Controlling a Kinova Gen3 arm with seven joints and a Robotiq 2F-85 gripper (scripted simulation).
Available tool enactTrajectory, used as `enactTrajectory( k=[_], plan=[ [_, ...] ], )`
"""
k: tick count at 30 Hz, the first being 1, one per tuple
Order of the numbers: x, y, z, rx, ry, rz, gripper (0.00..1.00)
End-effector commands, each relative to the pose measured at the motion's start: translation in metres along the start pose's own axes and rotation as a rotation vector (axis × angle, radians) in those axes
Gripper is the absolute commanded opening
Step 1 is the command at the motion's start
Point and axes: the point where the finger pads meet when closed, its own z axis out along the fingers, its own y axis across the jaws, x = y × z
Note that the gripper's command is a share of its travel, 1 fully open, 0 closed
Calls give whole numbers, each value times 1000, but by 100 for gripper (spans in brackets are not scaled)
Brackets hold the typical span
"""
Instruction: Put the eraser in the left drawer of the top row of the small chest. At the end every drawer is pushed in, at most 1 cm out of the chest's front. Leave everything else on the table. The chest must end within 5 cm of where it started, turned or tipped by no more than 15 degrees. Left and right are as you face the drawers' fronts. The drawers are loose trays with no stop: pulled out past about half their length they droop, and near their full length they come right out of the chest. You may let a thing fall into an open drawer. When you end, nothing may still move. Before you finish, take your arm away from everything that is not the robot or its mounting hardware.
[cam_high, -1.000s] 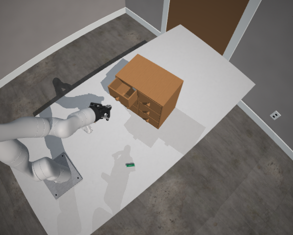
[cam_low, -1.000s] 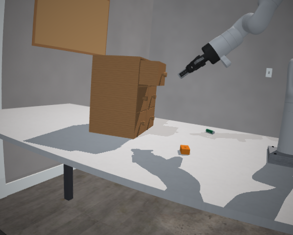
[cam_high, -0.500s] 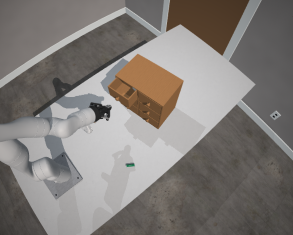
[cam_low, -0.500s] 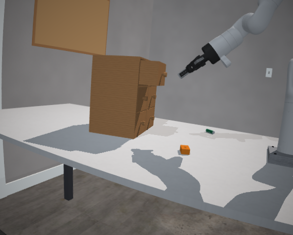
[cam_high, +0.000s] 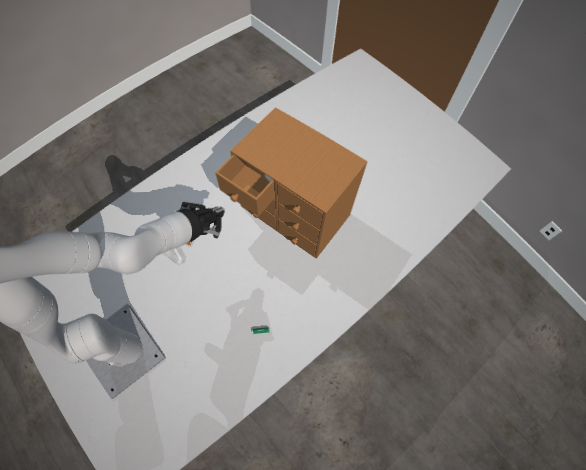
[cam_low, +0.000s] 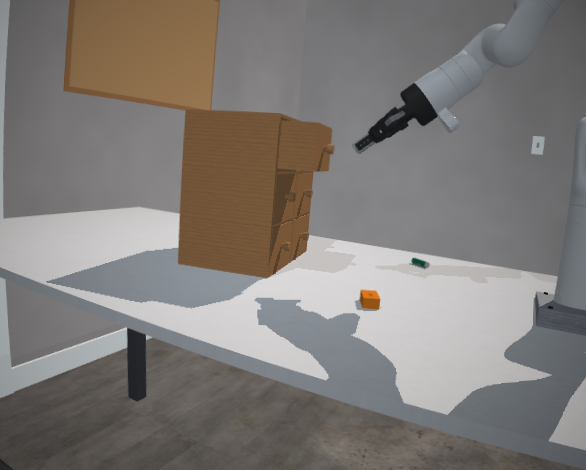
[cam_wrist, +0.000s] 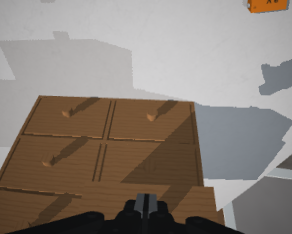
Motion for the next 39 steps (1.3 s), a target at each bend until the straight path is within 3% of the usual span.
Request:
enactTrajectory(
  k=[1, 39],
  plan=[
    [-1, 2, 0, -2, 1, 5, 0],
    [5, 1, -1, -2, 6, 5, 0]
  ],
)
